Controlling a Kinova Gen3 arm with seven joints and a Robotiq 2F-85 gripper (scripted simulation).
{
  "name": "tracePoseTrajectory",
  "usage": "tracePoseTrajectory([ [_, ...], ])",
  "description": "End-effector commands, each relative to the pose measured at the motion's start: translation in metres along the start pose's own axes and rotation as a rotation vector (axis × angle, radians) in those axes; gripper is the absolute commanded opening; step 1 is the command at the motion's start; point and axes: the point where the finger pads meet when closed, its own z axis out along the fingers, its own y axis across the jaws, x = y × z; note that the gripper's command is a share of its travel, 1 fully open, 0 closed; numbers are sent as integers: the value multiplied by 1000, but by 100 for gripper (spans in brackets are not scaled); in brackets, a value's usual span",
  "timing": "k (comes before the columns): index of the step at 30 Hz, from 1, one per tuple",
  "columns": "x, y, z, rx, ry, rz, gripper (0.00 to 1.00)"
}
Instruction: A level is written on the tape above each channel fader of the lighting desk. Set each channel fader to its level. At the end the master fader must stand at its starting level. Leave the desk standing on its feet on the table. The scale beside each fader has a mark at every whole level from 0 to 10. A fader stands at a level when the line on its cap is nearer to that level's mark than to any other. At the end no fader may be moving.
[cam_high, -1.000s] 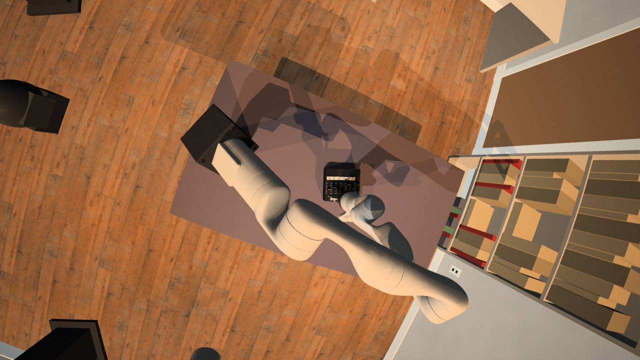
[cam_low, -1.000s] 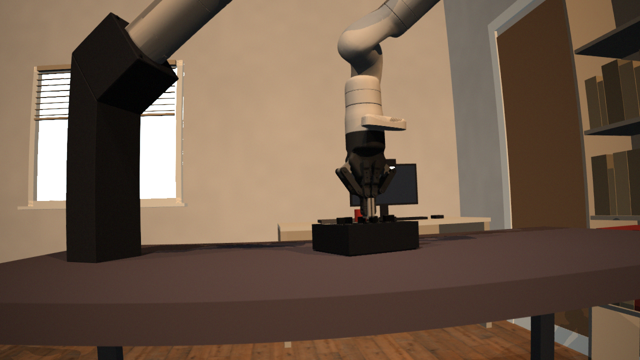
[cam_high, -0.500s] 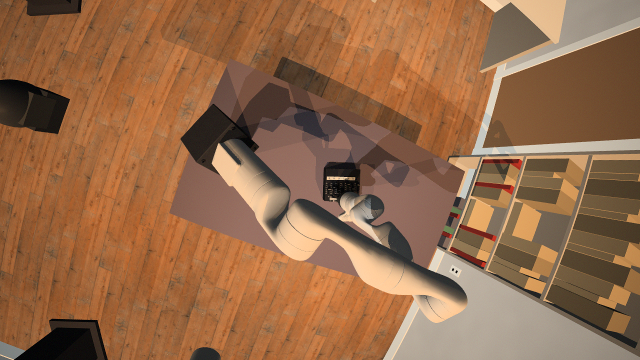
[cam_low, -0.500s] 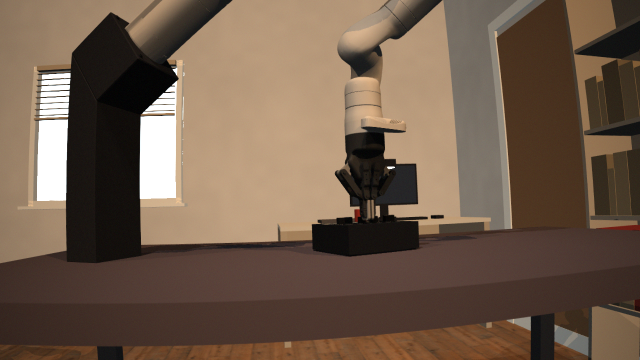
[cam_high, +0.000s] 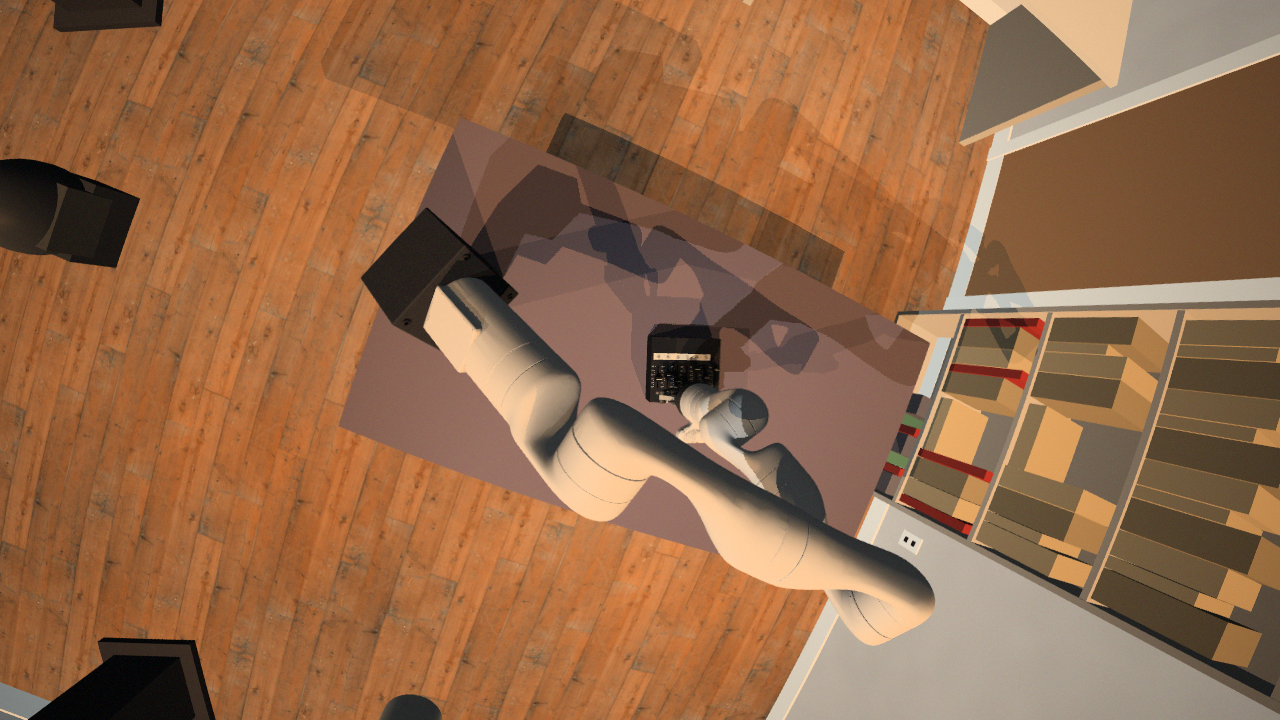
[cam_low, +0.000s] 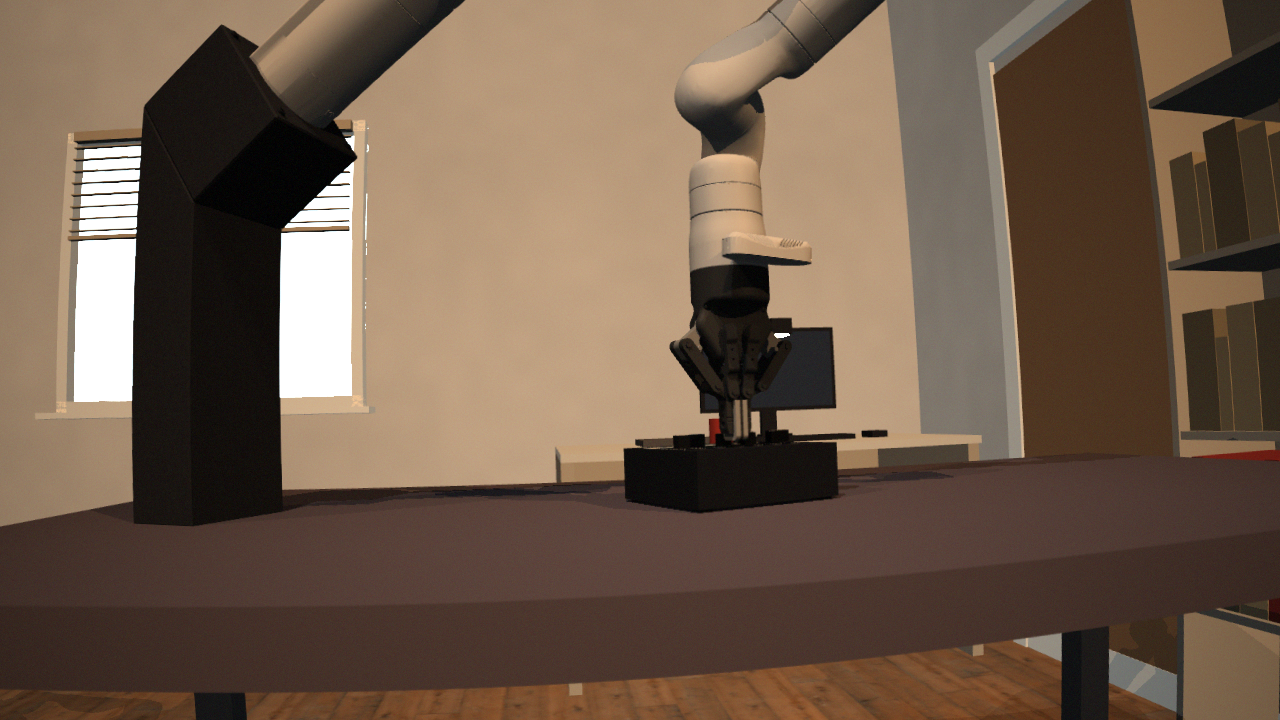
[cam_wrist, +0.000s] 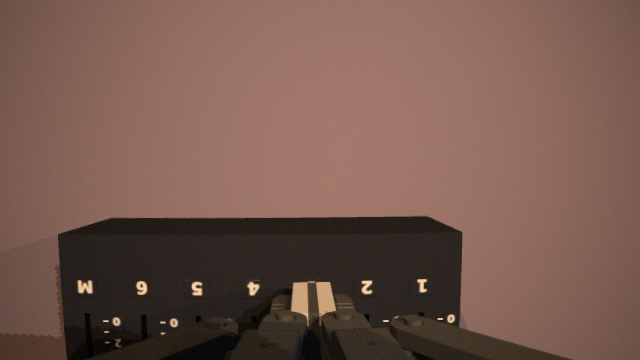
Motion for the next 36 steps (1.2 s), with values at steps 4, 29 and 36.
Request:
tracePoseTrajectory([
  [4, -1, 0, 0, 1, 0, 0, 0],
  [29, -11, 0, 0, 1, 0, 0, 0],
  [36, -14, 0, 0, 1, 0, 0, 0],
])
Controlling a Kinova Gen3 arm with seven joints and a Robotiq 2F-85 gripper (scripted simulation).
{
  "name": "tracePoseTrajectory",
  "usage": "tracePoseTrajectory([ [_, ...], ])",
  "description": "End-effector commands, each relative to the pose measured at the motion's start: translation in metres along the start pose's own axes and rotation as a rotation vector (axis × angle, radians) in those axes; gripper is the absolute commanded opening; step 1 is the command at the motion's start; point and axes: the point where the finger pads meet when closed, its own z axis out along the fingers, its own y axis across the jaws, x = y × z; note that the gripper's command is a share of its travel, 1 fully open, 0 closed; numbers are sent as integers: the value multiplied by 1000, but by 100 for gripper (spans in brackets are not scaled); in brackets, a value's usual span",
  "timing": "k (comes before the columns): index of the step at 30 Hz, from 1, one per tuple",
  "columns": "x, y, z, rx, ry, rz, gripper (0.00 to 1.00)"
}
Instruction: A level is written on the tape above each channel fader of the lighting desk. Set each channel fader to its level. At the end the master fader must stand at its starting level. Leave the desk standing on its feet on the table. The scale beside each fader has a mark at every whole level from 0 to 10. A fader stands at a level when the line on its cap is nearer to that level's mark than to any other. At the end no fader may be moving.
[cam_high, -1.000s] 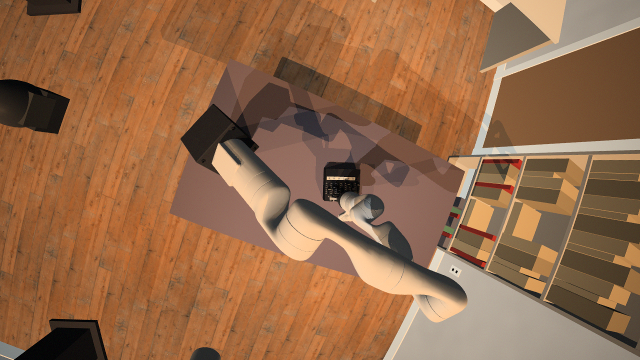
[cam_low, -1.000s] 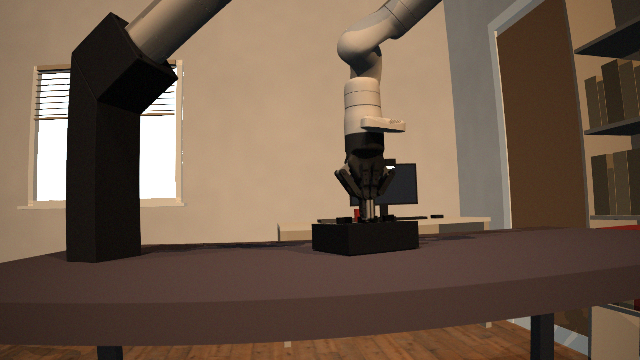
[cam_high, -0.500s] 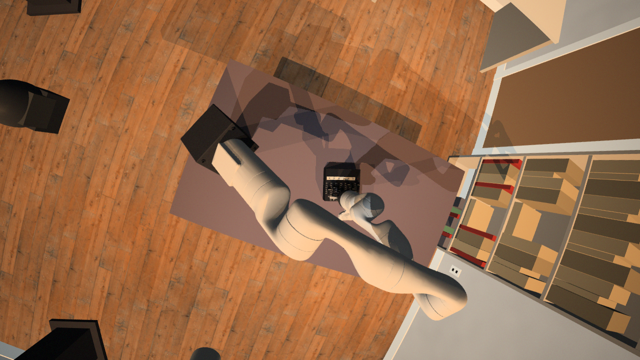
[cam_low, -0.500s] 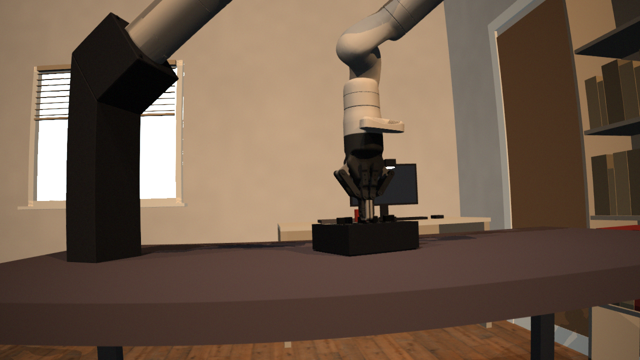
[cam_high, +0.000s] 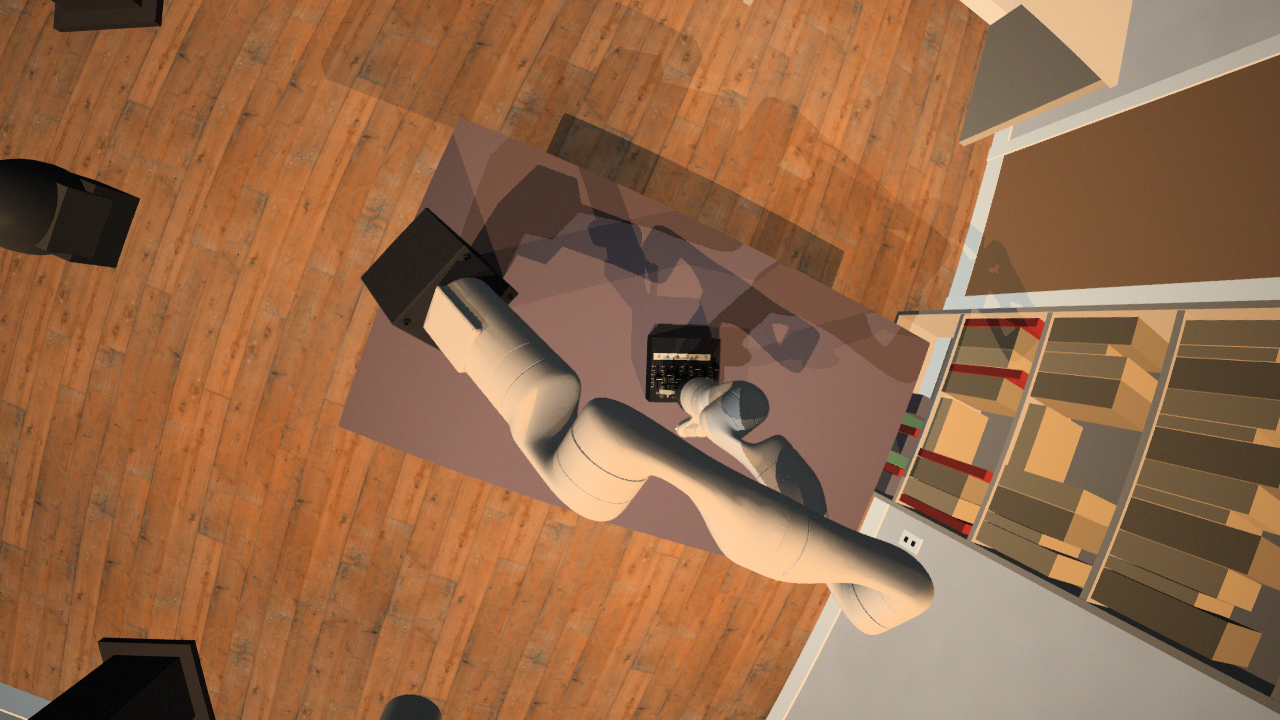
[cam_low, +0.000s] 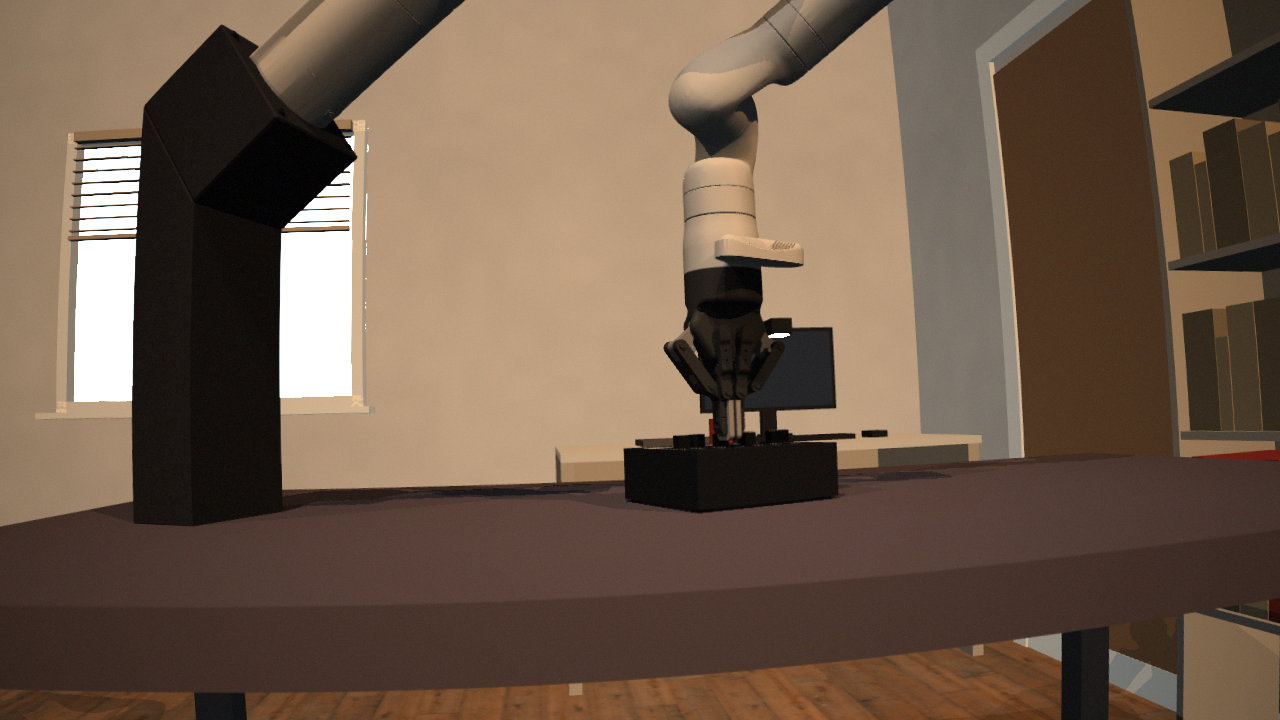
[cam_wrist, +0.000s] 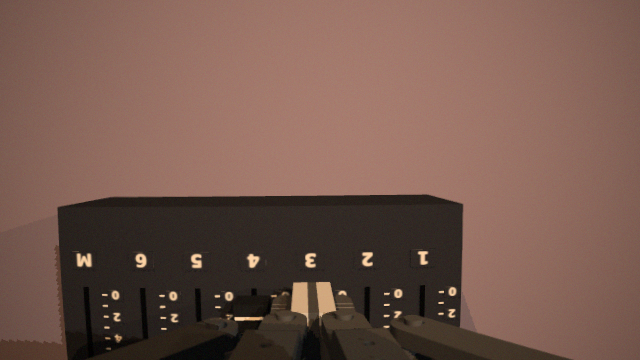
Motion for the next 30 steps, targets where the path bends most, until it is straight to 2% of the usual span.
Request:
tracePoseTrajectory([
  [1, -4, 0, 0, 1, -4, -3, 0],
  [30, -16, 0, 0, 1, -4, -3, 0],
])
